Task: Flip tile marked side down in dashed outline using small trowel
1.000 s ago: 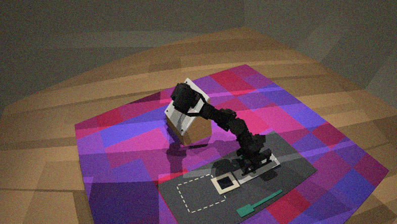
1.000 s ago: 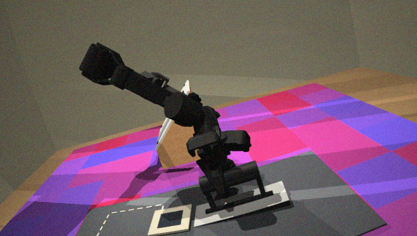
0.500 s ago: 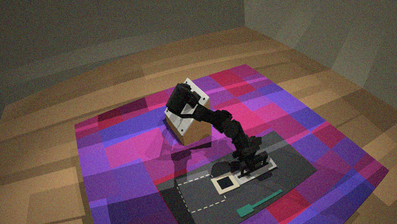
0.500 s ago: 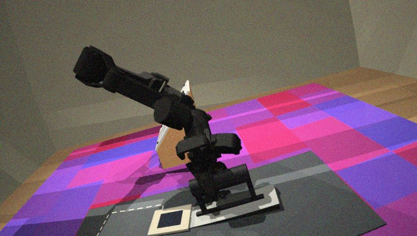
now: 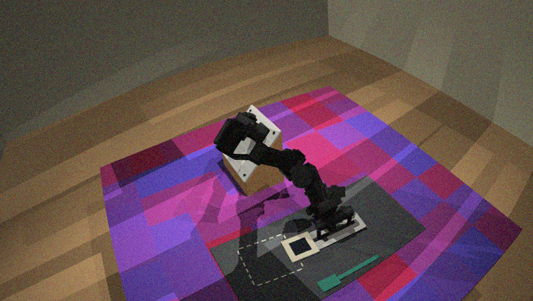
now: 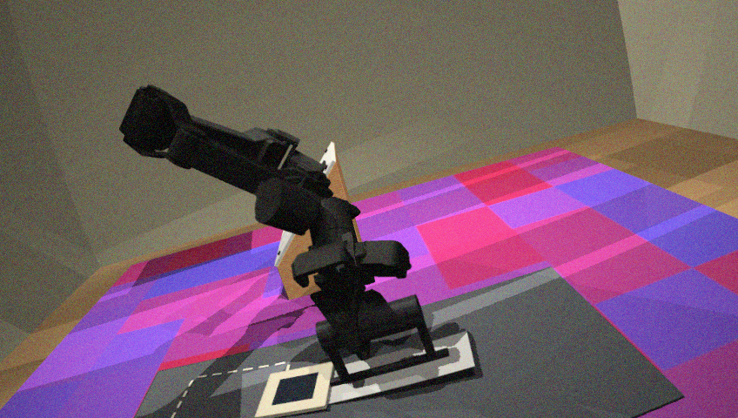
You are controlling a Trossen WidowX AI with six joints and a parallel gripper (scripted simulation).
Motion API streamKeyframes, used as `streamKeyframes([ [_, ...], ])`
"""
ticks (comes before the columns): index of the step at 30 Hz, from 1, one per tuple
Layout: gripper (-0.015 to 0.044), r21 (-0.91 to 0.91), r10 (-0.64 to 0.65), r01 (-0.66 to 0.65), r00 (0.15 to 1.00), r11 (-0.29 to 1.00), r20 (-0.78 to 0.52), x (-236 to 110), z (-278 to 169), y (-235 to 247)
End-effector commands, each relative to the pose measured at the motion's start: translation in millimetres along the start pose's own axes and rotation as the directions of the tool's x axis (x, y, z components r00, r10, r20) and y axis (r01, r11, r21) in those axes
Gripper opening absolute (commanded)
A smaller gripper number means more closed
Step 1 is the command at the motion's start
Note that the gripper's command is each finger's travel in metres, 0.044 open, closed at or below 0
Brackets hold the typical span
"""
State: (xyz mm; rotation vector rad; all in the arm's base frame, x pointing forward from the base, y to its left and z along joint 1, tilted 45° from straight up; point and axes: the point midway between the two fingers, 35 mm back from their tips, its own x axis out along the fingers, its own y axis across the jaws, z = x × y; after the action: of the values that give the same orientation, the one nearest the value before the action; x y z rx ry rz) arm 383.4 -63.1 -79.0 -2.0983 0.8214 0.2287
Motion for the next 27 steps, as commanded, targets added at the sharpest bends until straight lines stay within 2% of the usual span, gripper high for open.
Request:
streamKeyframes([
  [1,0.0000,-0.015,-0.006,0.006,1.000,1.000,-0.018,-1.2,-1.6,-3.4],
  [6,0.0000,-0.071,-0.008,0.004,0.998,0.997,-0.066,-6.4,2.3,-9.7],
  [27,0.0000,-0.076,-0.009,0.003,0.997,0.997,-0.070,-29.8,-23.0,-37.8],
])
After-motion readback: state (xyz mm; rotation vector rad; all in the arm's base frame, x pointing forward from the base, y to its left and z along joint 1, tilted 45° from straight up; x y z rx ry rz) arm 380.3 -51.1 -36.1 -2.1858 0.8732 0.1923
